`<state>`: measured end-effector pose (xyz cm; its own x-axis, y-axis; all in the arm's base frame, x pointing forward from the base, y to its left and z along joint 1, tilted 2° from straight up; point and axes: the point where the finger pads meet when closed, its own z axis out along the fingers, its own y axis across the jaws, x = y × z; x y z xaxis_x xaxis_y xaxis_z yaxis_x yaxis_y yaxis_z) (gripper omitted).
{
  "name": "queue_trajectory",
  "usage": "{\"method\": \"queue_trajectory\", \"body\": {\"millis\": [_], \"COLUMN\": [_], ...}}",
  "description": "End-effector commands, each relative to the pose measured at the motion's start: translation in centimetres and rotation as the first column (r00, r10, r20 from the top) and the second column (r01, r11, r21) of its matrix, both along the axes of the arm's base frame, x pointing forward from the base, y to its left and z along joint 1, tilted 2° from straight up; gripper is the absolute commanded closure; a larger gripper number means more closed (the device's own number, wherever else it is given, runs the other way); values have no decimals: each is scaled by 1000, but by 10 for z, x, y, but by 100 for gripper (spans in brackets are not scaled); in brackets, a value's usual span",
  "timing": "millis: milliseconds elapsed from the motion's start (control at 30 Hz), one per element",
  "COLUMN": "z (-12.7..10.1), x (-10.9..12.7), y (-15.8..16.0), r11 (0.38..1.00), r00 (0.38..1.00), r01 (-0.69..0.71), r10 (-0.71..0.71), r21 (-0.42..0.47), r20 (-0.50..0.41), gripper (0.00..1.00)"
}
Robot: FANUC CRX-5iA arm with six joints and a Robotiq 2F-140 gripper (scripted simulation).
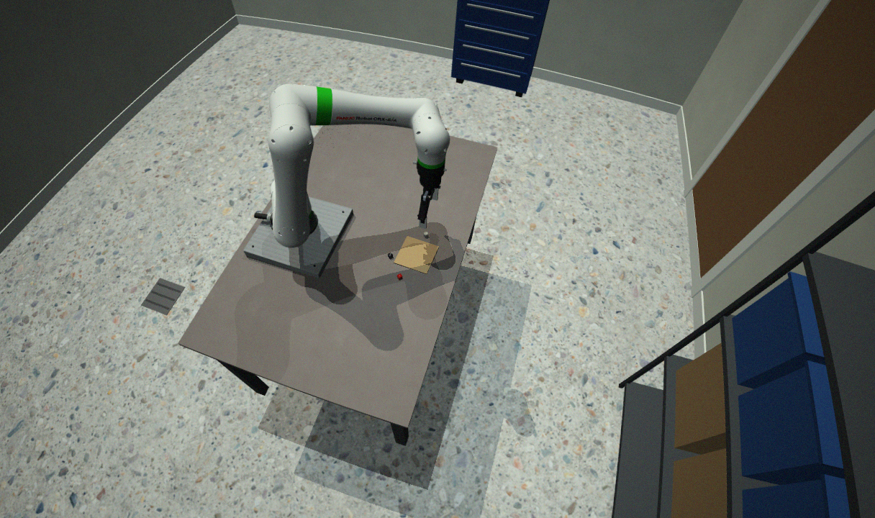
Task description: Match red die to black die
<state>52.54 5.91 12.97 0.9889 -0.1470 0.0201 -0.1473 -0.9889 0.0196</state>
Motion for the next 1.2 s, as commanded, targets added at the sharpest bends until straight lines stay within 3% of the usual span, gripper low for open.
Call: {"method": "queue_trajectory", "body": {"millis": [0,233,300,500,700,800,867,1167], "z": [1,1,-1,-2,-5,-5,-7,-7], "x": [0,-3,-12,-25,-52,-52,-71,-75], "y": [0,-25,-73,-116,-177,-177,-211,-218], "r11": [1000,997,975,934,839,839,763,746], "r00": [1000,997,975,934,838,838,763,746], "r01": [0,75,223,357,545,545,647,666], "r10": [0,-75,-223,-357,-545,-545,-647,-666], "r21": [0,2,5,8,13,13,17,17], "r20": [0,2,4,7,9,9,11,11], "gripper": [0,0,0,0,0,0,0,0]}}
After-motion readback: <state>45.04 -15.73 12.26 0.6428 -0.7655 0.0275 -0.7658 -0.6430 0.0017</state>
